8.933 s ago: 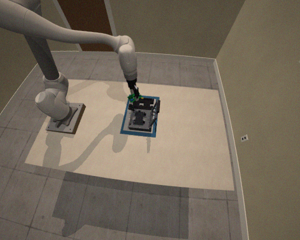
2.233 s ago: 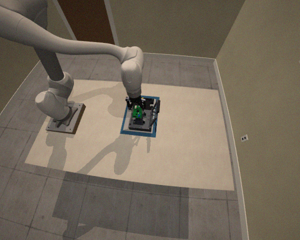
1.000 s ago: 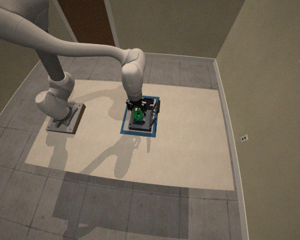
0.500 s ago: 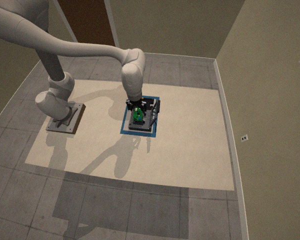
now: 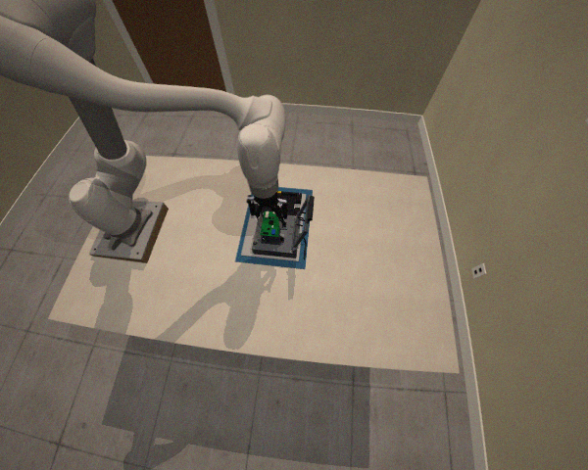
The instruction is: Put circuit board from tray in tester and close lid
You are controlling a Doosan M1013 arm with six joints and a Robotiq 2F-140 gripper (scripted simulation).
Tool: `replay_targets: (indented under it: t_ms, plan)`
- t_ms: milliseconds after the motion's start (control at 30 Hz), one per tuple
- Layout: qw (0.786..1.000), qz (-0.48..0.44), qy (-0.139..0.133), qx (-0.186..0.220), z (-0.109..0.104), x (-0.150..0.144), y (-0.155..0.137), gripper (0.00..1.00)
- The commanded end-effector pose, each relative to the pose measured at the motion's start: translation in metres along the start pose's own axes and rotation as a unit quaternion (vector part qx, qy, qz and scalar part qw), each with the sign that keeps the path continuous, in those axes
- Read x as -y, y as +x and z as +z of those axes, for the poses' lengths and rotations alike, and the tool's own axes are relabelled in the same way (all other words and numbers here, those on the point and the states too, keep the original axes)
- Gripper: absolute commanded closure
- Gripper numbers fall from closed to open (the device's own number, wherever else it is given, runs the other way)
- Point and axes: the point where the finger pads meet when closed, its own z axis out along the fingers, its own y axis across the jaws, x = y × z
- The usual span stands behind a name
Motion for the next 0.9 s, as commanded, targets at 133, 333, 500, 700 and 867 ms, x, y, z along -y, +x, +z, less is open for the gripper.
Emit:
replay_targets:
  t_ms: [133, 333, 500, 700, 867]
  plan:
    - [1.000, 0.000, 0.000, 0.000, 0.003, 0.000, 0.000, 0.54]
    - [1.000, 0.000, 0.000, 0.000, 0.011, 0.000, 0.000, 0.54]
    - [1.000, 0.000, 0.000, 0.000, 0.020, 0.000, 0.000, 0.54]
    - [1.000, 0.000, 0.000, 0.000, 0.028, 0.000, 0.000, 0.54]
    - [1.000, 0.000, 0.000, 0.000, 0.036, 0.000, 0.000, 0.54]
